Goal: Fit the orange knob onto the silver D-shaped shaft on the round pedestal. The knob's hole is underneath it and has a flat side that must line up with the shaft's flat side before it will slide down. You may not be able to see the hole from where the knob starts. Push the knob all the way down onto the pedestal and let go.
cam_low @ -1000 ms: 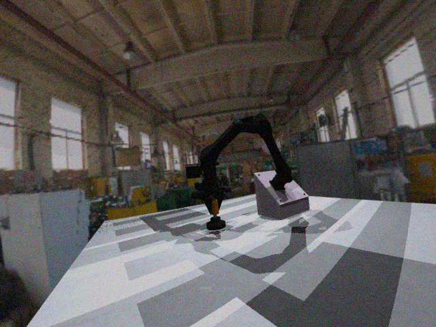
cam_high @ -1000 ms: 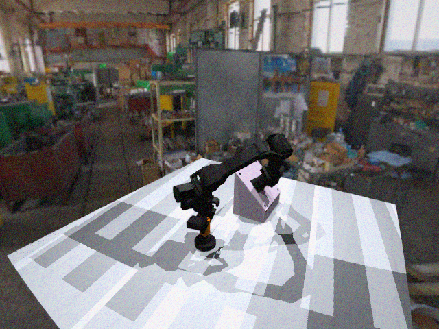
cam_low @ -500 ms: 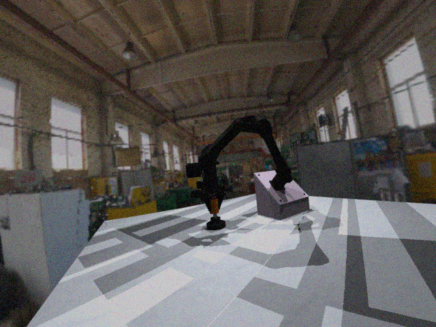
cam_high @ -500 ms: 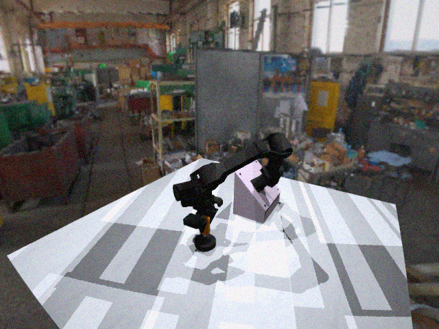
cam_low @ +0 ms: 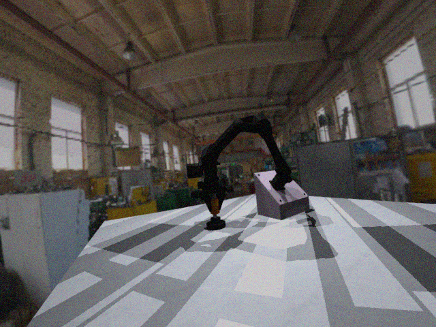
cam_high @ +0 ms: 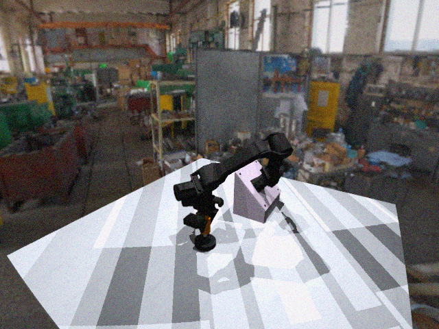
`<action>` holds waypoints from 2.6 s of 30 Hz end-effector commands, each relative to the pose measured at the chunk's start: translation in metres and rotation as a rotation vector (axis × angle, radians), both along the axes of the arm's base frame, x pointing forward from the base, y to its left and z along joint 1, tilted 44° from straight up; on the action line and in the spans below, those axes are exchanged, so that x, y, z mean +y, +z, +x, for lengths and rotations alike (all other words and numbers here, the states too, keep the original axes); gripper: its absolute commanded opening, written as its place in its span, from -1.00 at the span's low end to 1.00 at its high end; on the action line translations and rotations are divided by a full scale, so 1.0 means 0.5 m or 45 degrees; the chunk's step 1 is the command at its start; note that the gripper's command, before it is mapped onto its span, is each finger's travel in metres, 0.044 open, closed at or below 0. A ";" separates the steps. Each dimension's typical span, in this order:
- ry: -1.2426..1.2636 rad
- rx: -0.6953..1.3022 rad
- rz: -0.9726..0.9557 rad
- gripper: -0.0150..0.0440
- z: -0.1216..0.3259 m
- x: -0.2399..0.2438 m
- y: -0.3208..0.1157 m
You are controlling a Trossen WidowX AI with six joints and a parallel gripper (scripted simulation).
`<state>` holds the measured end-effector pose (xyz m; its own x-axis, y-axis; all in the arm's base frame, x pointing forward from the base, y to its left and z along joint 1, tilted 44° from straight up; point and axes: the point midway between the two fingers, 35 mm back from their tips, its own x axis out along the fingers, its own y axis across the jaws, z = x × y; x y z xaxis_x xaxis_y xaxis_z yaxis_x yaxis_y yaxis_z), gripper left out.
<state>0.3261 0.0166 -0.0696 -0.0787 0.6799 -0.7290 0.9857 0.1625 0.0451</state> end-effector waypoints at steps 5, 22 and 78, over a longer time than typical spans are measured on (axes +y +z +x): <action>-0.007 0.001 -0.004 -0.49 0.005 -0.002 0.003; -0.007 0.001 -0.004 -0.49 0.010 0.006 -0.005; 0.003 -0.004 -0.013 1.00 0.016 -0.040 0.040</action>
